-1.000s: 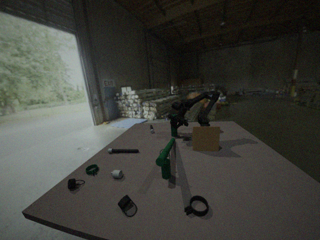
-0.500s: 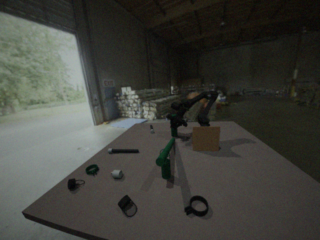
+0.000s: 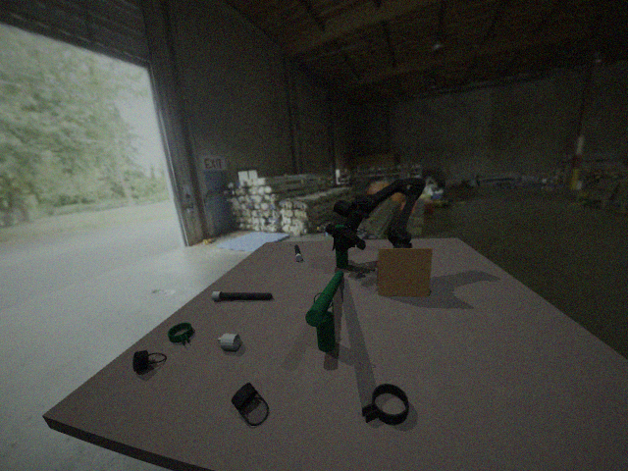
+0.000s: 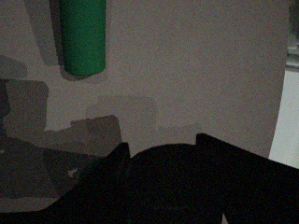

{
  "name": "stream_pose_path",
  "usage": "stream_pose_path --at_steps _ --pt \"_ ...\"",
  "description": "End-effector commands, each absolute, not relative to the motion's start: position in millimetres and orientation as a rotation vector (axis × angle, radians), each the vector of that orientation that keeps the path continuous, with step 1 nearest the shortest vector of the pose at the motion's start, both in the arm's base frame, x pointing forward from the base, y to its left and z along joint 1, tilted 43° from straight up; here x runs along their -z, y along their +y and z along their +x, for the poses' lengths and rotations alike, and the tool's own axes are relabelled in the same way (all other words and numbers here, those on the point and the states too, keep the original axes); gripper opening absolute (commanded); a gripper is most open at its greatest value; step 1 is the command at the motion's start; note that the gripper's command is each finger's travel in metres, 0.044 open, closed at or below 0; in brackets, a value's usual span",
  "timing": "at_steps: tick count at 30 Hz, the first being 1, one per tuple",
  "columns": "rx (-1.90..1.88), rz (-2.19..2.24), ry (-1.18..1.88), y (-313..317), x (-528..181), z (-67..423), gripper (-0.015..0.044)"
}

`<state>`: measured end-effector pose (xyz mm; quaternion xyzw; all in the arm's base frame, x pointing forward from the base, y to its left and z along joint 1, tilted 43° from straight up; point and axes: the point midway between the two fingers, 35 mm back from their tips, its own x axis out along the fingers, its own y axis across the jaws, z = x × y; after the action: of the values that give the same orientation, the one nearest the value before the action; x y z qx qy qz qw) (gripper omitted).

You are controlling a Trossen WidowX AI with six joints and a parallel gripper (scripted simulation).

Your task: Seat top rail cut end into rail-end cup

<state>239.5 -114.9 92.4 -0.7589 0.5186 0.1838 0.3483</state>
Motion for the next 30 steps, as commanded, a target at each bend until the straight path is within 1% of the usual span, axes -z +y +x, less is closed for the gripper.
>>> stream_pose_path --at_steps 1,30 --pt "-0.438 -1.950 1.350 -115.1 -92.4 243.1 0.0000" --pt "-0.447 -1.952 1.347 -115.3 -92.6 242.5 0.0000"
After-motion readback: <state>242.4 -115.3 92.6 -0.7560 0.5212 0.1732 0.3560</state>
